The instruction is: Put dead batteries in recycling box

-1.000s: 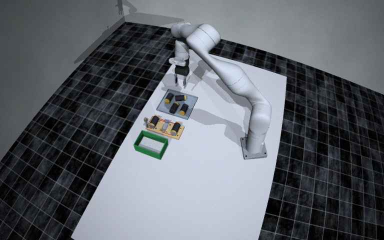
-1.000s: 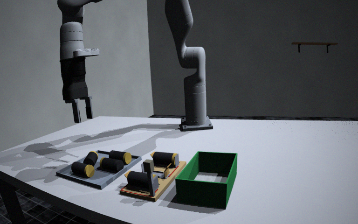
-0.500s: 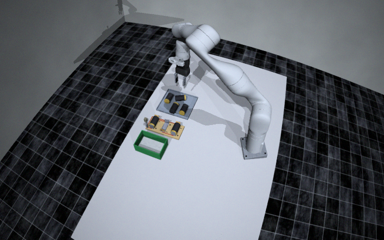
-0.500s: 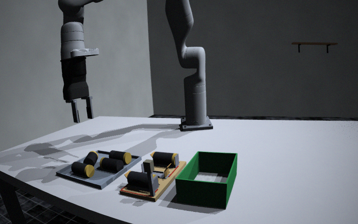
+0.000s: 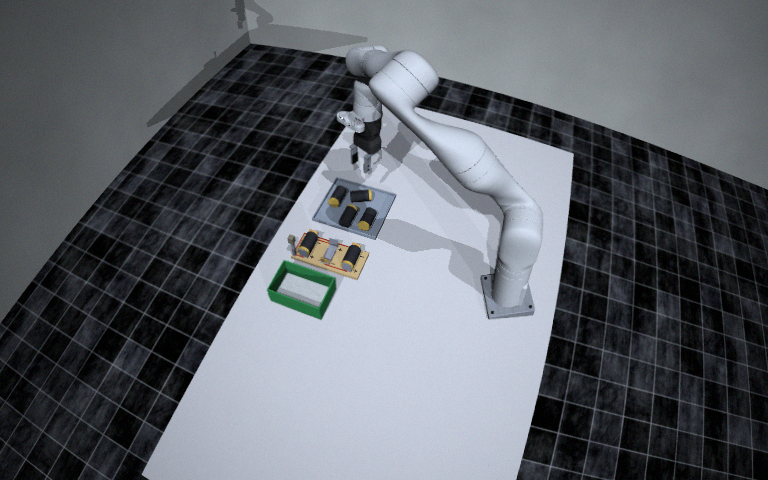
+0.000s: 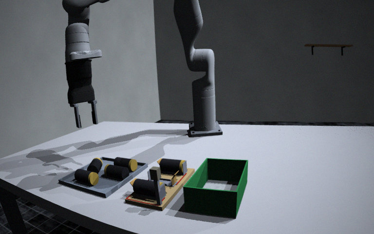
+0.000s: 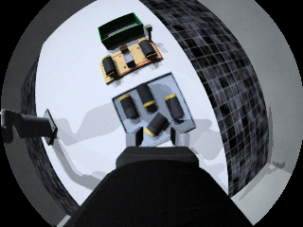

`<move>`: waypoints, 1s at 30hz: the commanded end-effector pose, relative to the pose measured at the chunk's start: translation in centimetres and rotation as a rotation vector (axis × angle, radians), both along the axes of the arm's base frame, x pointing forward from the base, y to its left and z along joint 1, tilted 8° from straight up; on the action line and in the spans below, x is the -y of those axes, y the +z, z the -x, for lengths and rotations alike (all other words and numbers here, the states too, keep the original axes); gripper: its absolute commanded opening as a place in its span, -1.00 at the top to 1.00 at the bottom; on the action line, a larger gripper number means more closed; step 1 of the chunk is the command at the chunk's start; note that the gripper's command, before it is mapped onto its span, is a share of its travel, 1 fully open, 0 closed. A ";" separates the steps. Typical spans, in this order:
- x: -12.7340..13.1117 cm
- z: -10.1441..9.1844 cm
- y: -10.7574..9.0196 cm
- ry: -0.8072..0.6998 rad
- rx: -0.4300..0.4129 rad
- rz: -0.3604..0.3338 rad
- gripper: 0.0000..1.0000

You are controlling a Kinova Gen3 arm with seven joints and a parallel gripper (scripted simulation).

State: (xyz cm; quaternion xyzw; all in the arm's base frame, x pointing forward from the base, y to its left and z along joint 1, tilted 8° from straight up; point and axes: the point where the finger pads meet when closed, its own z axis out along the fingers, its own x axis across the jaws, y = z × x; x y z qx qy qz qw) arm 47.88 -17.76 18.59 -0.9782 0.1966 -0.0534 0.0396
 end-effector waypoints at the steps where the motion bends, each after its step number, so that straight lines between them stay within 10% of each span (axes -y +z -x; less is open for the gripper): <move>1: -0.2 0.0 0.0 -0.040 -0.003 -0.004 -0.81; 30: -0.2 0.0 0.0 -0.510 -0.030 -0.061 -0.81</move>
